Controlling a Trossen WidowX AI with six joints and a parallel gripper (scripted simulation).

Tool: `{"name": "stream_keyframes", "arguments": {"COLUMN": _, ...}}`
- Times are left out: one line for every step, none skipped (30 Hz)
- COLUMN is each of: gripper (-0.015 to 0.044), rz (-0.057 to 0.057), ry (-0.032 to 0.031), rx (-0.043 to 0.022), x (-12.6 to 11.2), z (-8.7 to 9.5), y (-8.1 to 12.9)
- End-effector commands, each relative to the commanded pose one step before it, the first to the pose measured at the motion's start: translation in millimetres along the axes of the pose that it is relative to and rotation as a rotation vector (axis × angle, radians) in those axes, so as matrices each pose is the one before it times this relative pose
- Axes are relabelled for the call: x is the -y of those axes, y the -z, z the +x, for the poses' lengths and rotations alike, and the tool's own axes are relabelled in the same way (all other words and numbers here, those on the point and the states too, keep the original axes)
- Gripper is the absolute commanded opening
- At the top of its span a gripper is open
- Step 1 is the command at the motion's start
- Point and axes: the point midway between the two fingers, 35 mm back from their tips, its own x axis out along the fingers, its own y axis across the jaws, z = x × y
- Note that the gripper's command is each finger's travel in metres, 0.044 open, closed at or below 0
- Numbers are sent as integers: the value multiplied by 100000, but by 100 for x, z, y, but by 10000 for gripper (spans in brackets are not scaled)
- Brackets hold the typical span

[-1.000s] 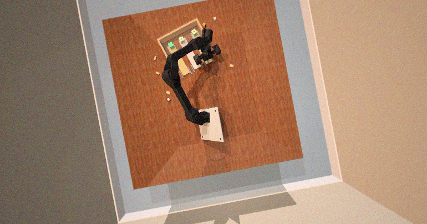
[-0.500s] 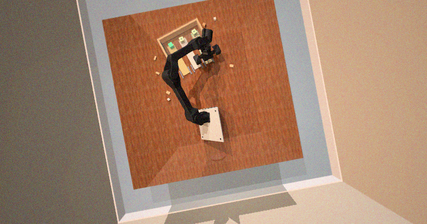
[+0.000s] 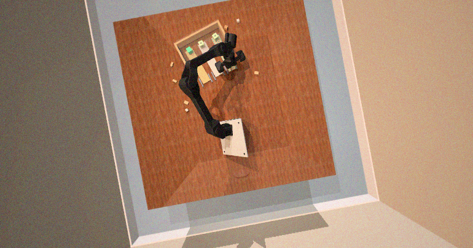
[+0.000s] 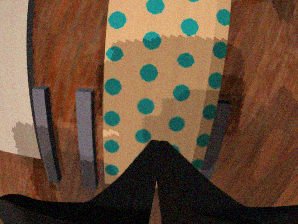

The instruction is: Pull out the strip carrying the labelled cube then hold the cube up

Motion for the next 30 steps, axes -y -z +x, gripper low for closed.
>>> {"name": "stream_keyframes", "arguments": {"gripper": 0, "rz": 800, "ry": -583, "rx": -1922, "x": -70, "z": 590, "y": 1343}}
{"name": "stream_keyframes", "arguments": {"gripper": 0, "rz": 5, "ry": 1, "rx": -6, "x": 7, "z": 7, "y": 147}}
{"name": "stream_keyframes", "arguments": {"gripper": 0, "rz": 5, "ry": 1, "rx": -6, "x": 7, "z": 6, "y": 145}}
{"name": "stream_keyframes", "arguments": {"gripper": 0, "rz": 5, "ry": 1, "rx": -6, "x": 6, "z": 7, "y": 149}}
{"name": "stream_keyframes", "arguments": {"gripper": 0, "rz": 5, "ry": 1, "rx": -6, "x": 6, "z": 6, "y": 144}}
{"name": "stream_keyframes", "arguments": {"gripper": 0, "rz": 5, "ry": 1, "rx": -6, "x": 6, "z": 6, "y": 148}}
{"name": "stream_keyframes", "arguments": {"gripper": 0, "rz": 6, "ry": 1, "rx": -7, "x": 7, "z": 7, "y": 164}}
{"name": "stream_keyframes", "arguments": {"gripper": 0, "rz": 6, "ry": 1, "rx": -7, "x": 6, "z": 7, "y": 168}}
{"name": "stream_keyframes", "arguments": {"gripper": 0, "rz": 6, "ry": 1, "rx": -6, "x": 6, "z": 7, "y": 158}}
{"name": "stream_keyframes", "arguments": {"gripper": 0, "rz": 6, "ry": 1, "rx": -6, "x": 5, "z": 7, "y": 158}}
{"name": "stream_keyframes", "arguments": {"gripper": 0, "rz": 6, "ry": 1, "rx": -6, "x": 6, "z": 7, "y": 158}}
{"name": "stream_keyframes", "arguments": {"gripper": 0, "rz": 6, "ry": 1, "rx": -6, "x": 5, "z": 7, "y": 159}}
{"name": "stream_keyframes", "arguments": {"gripper": 0, "rz": 6, "ry": 1, "rx": -6, "x": 6, "z": 6, "y": 159}}
{"name": "stream_keyframes", "arguments": {"gripper": 0, "rz": 6, "ry": 1, "rx": -6, "x": 5, "z": 6, "y": 160}}
{"name": "stream_keyframes", "arguments": {"gripper": 0, "rz": 6, "ry": 1, "rx": -6, "x": 6, "z": 6, "y": 156}}
{"name": "stream_keyframes", "arguments": {"gripper": 0, "rz": 6, "ry": 1, "rx": -6, "x": 5, "z": 6, "y": 156}}
{"name": "stream_keyframes", "arguments": {"gripper": 0, "rz": 5, "ry": 1, "rx": -6, "x": 5, "z": 6, "y": 152}}
{"name": "stream_keyframes", "arguments": {"gripper": 0, "rz": 5, "ry": 1, "rx": -6, "x": 5, "z": 6, "y": 154}}
{"name": "stream_keyframes", "arguments": {"gripper": 0, "rz": 5, "ry": 1, "rx": -6, "x": 5, "z": 6, "y": 150}}
{"name": "stream_keyframes", "arguments": {"gripper": 0, "rz": 5, "ry": 1, "rx": -6, "x": 5, "z": 6, "y": 152}}
{"name": "stream_keyframes", "arguments": {"gripper": 0, "rz": 5, "ry": 1, "rx": -6, "x": 5, "z": 6, "y": 147}}
{"name": "stream_keyframes", "arguments": {"gripper": 0, "rz": 5, "ry": 1, "rx": -6, "x": 4, "z": 6, "y": 149}}
{"name": "stream_keyframes", "arguments": {"gripper": 0, "rz": 5, "ry": 1, "rx": -6, "x": 5, "z": 6, "y": 146}}
{"name": "stream_keyframes", "arguments": {"gripper": 0, "rz": 5, "ry": 1, "rx": -6, "x": 4, "z": 6, "y": 149}}
{"name": "stream_keyframes", "arguments": {"gripper": 0, "rz": 5, "ry": 1, "rx": -6, "x": 5, "z": 6, "y": 141}}
{"name": "stream_keyframes", "arguments": {"gripper": 0, "rz": 5, "ry": 1, "rx": -6, "x": 4, "z": 6, "y": 144}}
{"name": "stream_keyframes", "arguments": {"gripper": 0, "rz": 5, "ry": 1, "rx": -6, "x": 5, "z": 6, "y": 141}}
{"name": "stream_keyframes", "arguments": {"gripper": 0, "rz": 5, "ry": 1, "rx": -6, "x": 4, "z": 6, "y": 146}}
{"name": "stream_keyframes", "arguments": {"gripper": 0, "rz": 6, "ry": 2, "rx": -6, "x": 6, "z": 7, "y": 163}}
{"name": "stream_keyframes", "arguments": {"gripper": 0, "rz": 6, "ry": 1, "rx": -7, "x": 5, "z": 7, "y": 168}}
